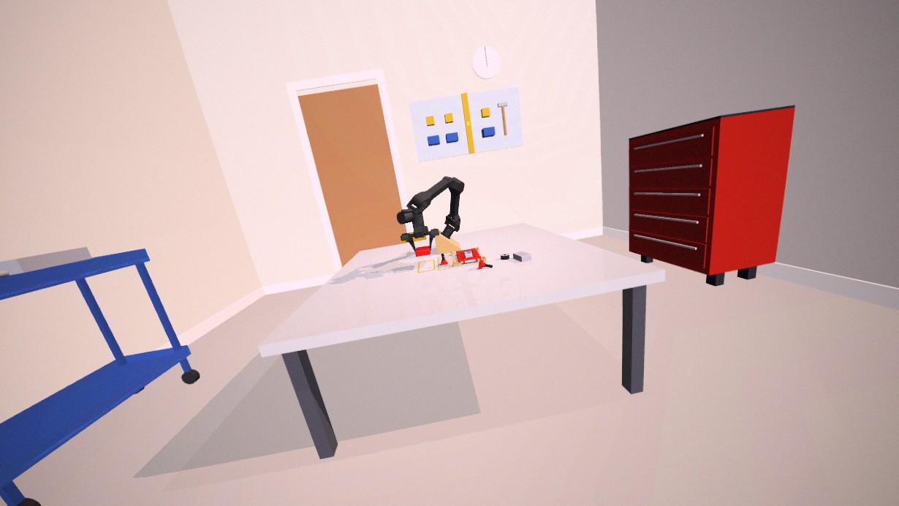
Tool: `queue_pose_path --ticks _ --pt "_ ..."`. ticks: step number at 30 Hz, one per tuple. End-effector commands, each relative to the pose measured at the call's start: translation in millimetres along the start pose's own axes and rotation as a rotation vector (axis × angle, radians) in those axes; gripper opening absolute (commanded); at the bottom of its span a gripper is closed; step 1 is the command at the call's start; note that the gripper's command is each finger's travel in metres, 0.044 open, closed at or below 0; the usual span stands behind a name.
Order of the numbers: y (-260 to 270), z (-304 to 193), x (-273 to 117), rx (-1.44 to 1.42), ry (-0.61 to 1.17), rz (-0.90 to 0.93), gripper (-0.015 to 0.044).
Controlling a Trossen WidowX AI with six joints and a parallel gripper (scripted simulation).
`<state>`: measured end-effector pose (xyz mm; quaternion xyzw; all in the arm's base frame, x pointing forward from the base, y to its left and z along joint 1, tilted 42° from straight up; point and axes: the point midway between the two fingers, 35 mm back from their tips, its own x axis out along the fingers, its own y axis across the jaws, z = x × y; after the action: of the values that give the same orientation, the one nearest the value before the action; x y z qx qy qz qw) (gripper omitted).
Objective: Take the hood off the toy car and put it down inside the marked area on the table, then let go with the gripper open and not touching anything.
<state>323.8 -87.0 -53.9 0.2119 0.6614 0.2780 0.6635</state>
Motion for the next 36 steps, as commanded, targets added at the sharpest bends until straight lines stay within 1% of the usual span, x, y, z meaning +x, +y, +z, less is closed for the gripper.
queue_pose_path --ticks 1,36 --pt "1.2 -2.0 5.3 0.008 0.004 0.009 0.0" --pt "2.0 -2.7 26.7 0.007 0.004 0.01 0.0"
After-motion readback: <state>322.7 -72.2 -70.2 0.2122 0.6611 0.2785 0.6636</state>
